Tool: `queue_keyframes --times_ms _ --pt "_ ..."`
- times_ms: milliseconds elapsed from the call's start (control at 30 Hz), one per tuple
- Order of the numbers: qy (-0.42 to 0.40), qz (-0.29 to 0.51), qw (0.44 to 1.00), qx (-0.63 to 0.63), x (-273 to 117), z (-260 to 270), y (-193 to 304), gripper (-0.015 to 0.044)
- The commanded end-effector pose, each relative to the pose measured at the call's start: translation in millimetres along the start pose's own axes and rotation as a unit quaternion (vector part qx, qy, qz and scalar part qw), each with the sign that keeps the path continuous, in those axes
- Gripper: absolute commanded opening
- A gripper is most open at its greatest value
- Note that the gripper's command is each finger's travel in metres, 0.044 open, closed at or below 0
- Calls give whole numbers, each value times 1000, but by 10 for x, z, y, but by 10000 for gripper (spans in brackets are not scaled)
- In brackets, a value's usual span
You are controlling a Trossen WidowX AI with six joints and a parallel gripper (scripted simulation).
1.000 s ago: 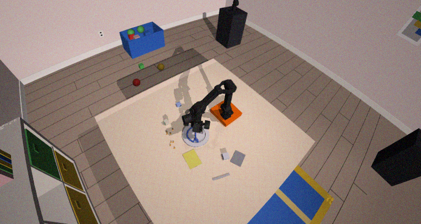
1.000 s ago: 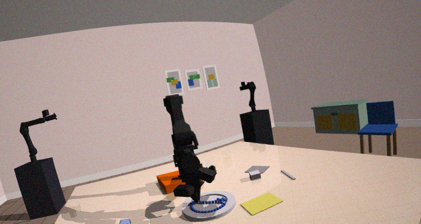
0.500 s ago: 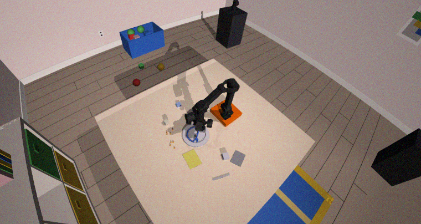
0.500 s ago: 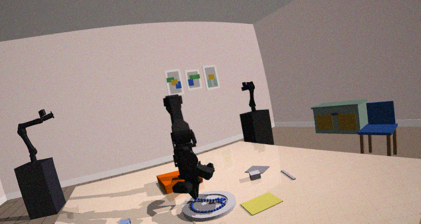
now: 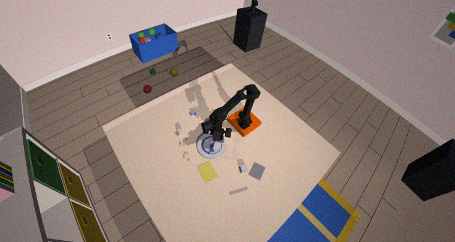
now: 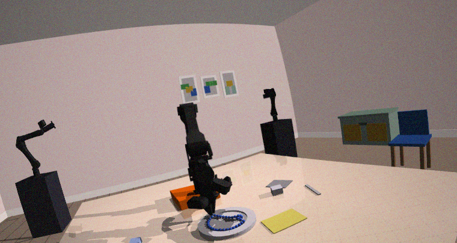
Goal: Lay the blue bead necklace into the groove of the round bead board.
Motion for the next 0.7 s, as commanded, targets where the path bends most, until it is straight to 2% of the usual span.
queue_keyframes --times_ms 0,367,667 --pt "5 -3 1000 0 -3 -13 -9 158" --pt "6 -3 1000 0 -14 -12 -5 440" --pt "6 -5 1000 0 -30 -12 -1 440"
Point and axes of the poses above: the point midway between the two fingers, 35 mm back from their tips, its own x axis out along the fingers, its own z axis across the jaws, y = z × x, the point moved 10 cm from there along -x, back along the fingers, and after that the axes turned 2 degrees about x, right-handed, at the moved point
